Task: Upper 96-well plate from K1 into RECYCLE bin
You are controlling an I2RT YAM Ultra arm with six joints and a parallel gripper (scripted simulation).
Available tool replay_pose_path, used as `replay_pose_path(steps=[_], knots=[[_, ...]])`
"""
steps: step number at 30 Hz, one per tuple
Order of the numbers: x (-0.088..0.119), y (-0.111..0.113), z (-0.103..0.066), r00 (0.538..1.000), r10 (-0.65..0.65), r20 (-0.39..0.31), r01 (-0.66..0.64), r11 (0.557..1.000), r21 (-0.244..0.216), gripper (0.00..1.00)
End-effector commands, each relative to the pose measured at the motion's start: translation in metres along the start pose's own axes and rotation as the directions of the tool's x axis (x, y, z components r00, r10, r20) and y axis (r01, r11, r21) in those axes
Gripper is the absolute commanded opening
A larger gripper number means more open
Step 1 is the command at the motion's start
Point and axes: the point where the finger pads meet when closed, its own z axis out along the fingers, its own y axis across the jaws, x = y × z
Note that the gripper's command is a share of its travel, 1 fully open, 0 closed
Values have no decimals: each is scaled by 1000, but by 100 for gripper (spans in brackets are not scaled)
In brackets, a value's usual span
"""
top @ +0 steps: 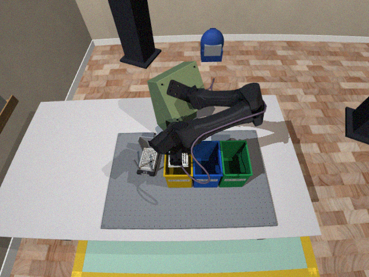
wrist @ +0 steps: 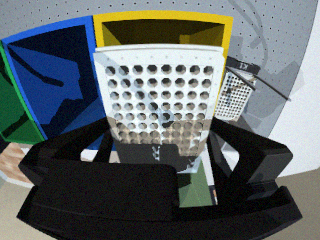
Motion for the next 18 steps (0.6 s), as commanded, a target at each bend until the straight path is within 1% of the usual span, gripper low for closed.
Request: replay_pose_path(steps=[1,6,18], knots=[[-2,-9,-4,1000,7,19,-7,1000,14,0],[-5,-8,-6,1000,-7,26,7,1000,20,0],[-7,-11,-6,1000,-5,25,4,1000,19,0]])
